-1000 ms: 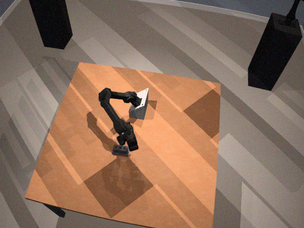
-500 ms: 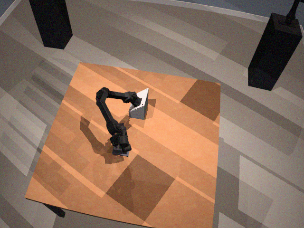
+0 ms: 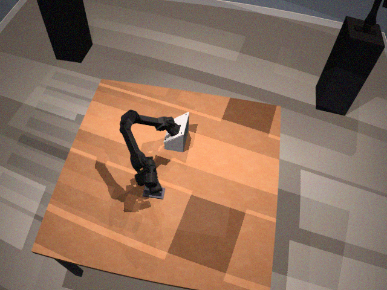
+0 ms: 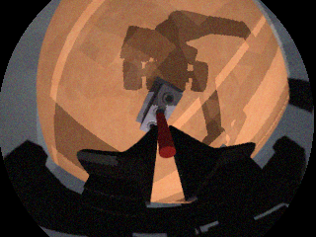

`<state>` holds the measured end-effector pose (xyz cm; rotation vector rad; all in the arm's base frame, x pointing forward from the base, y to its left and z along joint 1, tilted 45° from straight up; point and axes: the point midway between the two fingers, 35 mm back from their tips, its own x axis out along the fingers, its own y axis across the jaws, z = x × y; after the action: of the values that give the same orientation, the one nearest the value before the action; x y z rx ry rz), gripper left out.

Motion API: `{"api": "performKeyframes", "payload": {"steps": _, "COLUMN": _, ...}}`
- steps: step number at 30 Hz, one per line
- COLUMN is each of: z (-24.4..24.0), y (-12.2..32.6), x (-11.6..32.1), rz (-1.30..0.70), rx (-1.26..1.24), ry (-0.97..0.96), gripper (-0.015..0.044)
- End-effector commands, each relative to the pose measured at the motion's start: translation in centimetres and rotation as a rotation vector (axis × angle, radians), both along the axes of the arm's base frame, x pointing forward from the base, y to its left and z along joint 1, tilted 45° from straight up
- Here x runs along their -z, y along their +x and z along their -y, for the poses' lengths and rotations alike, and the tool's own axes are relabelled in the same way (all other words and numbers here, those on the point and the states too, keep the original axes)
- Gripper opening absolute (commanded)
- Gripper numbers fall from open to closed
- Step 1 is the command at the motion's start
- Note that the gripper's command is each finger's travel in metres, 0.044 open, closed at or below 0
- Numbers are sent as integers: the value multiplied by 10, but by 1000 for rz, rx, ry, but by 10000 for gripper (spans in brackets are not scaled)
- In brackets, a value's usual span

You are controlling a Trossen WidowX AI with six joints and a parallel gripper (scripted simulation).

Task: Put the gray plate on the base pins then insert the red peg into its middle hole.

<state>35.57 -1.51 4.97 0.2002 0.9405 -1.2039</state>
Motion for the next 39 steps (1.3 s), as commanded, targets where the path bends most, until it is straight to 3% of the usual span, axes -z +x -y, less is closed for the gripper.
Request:
{"api": "performKeyframes", "payload": {"steps": 1, "z": 0, "y": 0, "x": -3, "rz": 1, "rx": -6, "ry": -2, "gripper": 0}}
{"api": "performKeyframes", "payload": {"steps": 39, "z": 2, "y": 1, "x": -2, "rz": 3, "rx": -1, "ry": 1, "gripper": 0}}
